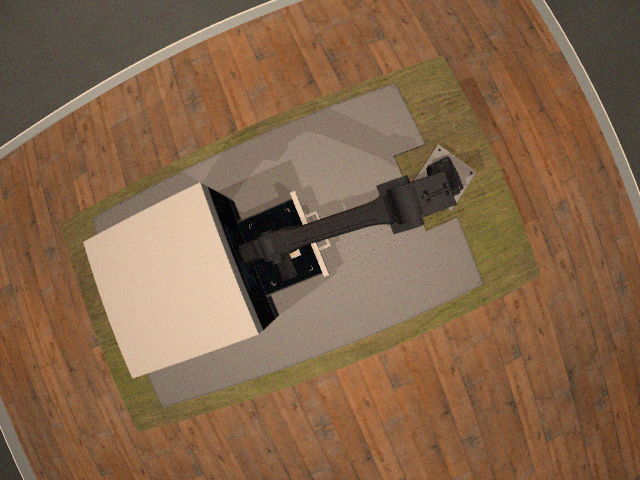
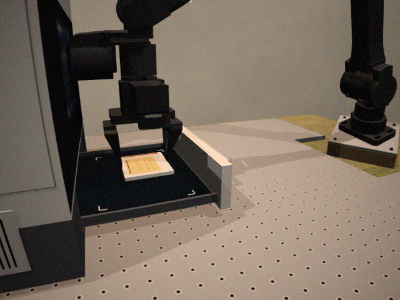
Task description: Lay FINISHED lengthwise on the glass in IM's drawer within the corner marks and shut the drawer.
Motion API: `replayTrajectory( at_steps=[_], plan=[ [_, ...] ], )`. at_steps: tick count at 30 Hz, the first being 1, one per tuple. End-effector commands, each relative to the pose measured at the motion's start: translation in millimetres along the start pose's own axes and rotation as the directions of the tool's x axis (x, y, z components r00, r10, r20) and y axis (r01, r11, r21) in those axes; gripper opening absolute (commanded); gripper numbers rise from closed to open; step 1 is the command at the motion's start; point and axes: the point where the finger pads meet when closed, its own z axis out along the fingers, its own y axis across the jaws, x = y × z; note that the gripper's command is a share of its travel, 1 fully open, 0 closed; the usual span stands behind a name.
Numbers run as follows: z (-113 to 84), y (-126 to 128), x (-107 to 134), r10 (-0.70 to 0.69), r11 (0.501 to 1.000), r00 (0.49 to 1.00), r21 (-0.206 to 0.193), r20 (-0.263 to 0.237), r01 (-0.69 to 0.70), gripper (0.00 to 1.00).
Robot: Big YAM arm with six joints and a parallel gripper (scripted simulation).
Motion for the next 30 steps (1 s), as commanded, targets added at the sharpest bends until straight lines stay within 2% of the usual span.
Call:
replayTrajectory(
  at_steps=[1, 30],
  plan=[
    [11.8, 0.5, -2.9, 0.003, 1.0, 1.0, -0.007, -0.001, -0.003, 0.78],
    [20.3, 0.7, -3.6, 0.002, 1.0, 1.0, -0.007, -0.001, -0.002, 0.78]
  ],
)
